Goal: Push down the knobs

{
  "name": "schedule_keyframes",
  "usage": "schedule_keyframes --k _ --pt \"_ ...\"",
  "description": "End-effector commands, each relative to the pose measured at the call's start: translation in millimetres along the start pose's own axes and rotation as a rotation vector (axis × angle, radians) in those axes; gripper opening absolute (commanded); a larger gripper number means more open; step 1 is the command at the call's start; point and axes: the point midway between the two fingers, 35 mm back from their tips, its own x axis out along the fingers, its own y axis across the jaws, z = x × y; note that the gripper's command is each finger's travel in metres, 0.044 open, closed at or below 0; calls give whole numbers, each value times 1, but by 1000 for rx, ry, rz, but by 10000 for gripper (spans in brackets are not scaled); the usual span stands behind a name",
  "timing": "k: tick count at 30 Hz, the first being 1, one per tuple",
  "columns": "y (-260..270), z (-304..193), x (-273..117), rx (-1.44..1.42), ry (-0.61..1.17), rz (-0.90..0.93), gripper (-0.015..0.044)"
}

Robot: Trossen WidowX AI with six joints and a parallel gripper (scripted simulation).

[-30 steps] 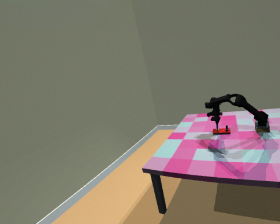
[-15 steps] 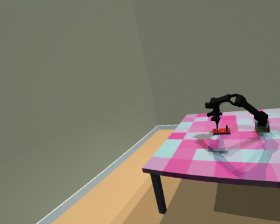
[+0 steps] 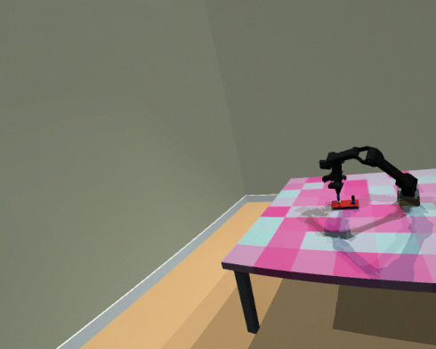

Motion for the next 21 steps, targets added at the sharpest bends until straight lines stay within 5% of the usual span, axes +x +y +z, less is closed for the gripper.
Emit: schedule_keyframes --k 1,21 --pt "4 2 19 -24 26 2 0" --pt "3 3 -7 -24 26 0 0"
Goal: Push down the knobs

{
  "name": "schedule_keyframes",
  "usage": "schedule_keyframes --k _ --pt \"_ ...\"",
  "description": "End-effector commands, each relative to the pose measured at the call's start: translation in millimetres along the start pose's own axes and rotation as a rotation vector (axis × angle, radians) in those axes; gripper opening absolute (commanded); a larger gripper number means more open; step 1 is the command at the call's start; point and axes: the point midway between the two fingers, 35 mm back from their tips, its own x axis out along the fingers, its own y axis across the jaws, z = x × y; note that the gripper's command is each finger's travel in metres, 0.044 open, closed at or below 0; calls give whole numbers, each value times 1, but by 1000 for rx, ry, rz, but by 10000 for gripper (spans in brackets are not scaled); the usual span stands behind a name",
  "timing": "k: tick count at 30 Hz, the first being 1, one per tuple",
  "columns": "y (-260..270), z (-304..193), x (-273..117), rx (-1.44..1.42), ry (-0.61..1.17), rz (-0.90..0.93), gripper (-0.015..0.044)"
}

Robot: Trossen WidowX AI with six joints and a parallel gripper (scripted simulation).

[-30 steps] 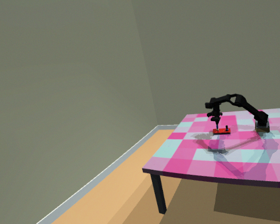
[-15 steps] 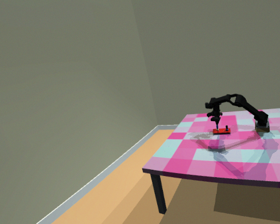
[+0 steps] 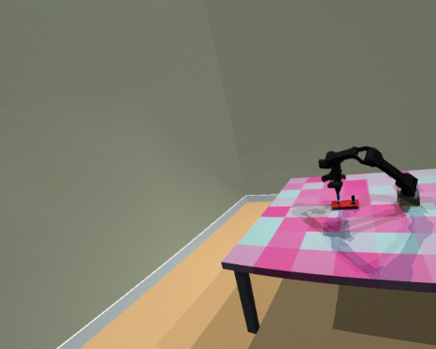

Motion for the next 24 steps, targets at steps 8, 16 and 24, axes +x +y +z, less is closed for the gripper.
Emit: schedule_keyframes --k 8,16,24 --pt "0 0 -12 -4 11 4 0" --pt "1 1 -9 -3 8 7 184" --pt "-13 -60 -31 1 7 -4 394"
